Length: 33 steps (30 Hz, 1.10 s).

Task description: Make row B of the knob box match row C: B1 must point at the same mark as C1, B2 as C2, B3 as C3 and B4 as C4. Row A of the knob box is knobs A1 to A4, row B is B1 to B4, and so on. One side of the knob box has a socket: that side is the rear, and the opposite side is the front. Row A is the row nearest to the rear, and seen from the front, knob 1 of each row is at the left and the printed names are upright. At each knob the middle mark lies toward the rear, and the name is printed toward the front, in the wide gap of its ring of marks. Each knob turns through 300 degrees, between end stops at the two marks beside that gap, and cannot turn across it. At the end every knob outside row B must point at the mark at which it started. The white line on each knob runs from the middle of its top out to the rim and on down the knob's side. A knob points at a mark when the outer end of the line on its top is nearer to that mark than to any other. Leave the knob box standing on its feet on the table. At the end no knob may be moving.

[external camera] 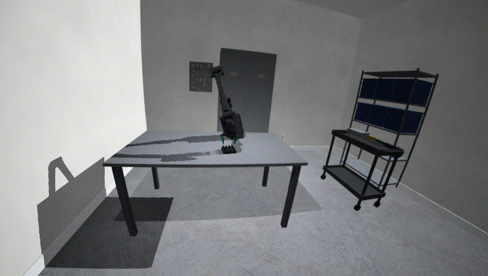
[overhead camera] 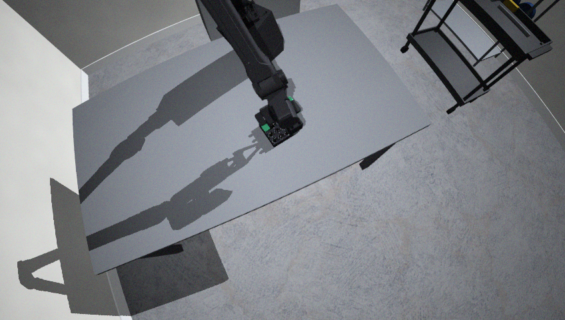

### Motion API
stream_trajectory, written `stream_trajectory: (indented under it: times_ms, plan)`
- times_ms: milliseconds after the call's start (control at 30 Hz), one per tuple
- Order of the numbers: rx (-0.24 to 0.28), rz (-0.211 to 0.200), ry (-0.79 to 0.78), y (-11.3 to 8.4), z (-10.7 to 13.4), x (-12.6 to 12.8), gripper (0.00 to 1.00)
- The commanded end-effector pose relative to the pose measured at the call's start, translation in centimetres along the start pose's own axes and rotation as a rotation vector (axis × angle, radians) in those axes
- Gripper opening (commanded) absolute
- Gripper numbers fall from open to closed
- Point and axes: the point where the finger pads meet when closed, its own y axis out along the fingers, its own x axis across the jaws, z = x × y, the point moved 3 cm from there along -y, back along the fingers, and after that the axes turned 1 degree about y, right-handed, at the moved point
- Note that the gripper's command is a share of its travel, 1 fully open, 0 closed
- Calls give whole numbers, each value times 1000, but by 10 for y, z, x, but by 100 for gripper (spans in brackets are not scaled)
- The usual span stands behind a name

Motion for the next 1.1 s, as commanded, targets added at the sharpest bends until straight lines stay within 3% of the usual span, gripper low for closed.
stream_trajectory:
  times_ms: [0, 1067]
  plan:
    - [-31, 12, 25, -7, 0, -9, 100]
    - [-26, 8, 11, -4, 47, -7, 100]
